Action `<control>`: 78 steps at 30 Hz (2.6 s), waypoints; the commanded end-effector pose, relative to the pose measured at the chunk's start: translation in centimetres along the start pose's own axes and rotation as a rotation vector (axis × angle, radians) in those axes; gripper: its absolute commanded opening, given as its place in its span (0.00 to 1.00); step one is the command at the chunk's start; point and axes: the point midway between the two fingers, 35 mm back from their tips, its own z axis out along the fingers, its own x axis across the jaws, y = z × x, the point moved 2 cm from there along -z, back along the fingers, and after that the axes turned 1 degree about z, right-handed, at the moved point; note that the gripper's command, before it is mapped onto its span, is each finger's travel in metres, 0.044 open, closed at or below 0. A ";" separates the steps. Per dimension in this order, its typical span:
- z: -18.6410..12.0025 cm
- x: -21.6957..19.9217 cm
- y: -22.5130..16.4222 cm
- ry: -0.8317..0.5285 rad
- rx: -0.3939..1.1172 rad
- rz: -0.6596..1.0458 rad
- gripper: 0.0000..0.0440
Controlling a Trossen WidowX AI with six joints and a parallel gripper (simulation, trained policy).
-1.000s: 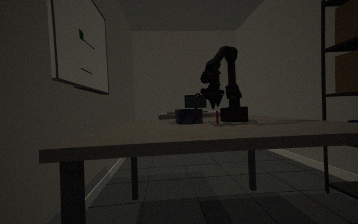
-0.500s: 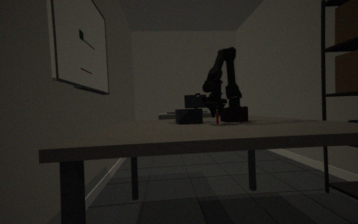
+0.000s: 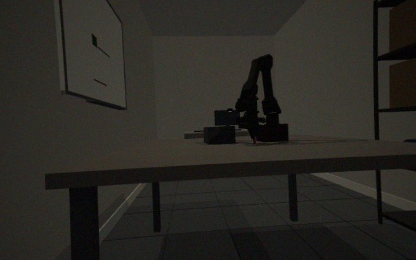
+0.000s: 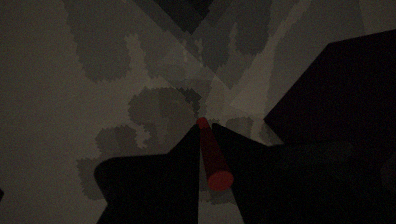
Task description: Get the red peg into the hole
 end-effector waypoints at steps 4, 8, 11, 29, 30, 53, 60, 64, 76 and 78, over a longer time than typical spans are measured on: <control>-0.8 0.0 1.0 0.014 -0.045 -0.023 0.00; -1.6 -0.3 1.6 0.023 -0.079 -0.041 0.00; -2.3 -0.4 2.1 0.031 -0.103 -0.054 0.00; -7.0 0.0 6.0 0.069 -0.227 -0.136 0.00; -7.2 0.0 6.3 0.071 -0.232 -0.138 0.00; -11.1 1.1 14.0 0.092 -0.258 -0.082 0.00; -10.9 0.9 16.8 0.099 -0.242 -0.032 0.00; -10.6 0.7 18.3 0.102 -0.233 -0.002 0.00; -8.7 0.4 21.8 0.109 -0.193 0.065 0.00; -8.1 0.4 22.1 0.108 -0.185 0.071 0.00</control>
